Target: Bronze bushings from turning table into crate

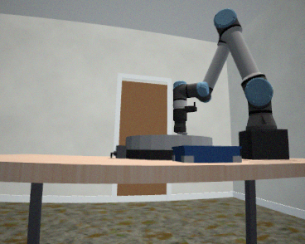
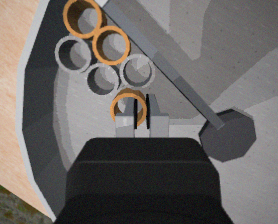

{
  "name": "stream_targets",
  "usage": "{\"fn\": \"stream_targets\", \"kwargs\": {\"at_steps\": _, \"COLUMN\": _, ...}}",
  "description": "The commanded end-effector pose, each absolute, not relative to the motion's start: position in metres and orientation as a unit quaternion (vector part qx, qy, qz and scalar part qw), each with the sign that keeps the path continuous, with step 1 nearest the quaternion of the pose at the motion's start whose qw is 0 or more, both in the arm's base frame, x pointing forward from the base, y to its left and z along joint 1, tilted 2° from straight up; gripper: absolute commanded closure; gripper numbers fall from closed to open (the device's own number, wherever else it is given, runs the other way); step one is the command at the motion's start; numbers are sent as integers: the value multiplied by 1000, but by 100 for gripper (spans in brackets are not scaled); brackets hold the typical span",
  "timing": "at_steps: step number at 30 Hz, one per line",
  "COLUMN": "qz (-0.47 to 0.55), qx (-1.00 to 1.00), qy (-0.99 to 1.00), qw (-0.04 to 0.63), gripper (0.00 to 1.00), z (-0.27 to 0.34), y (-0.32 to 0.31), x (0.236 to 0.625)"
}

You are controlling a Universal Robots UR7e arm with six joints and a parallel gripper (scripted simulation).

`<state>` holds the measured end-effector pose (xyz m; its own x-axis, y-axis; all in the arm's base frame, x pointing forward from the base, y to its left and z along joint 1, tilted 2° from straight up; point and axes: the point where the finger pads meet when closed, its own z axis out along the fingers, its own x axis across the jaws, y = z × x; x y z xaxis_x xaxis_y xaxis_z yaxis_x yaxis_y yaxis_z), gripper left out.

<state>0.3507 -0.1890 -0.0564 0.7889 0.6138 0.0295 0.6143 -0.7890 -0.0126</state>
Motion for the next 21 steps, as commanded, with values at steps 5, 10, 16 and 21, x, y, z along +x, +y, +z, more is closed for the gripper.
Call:
{"fn": "stream_targets", "kwargs": {"at_steps": 5, "qz": -12, "qx": -946, "qy": -325, "qw": 10, "gripper": 100, "z": -56, "y": -189, "x": 351}}
{"fn": "stream_targets", "kwargs": {"at_steps": 10, "qz": -12, "qx": -946, "qy": -325, "qw": 11, "gripper": 100, "z": -48, "y": -189, "x": 351}}
{"fn": "stream_targets", "kwargs": {"at_steps": 16, "qz": -12, "qx": -946, "qy": -325, "qw": 11, "gripper": 100, "z": -48, "y": -189, "x": 351}}
{"fn": "stream_targets", "kwargs": {"at_steps": 21, "qz": -12, "qx": -946, "qy": -325, "qw": 11, "gripper": 100, "z": -48, "y": -189, "x": 351}}
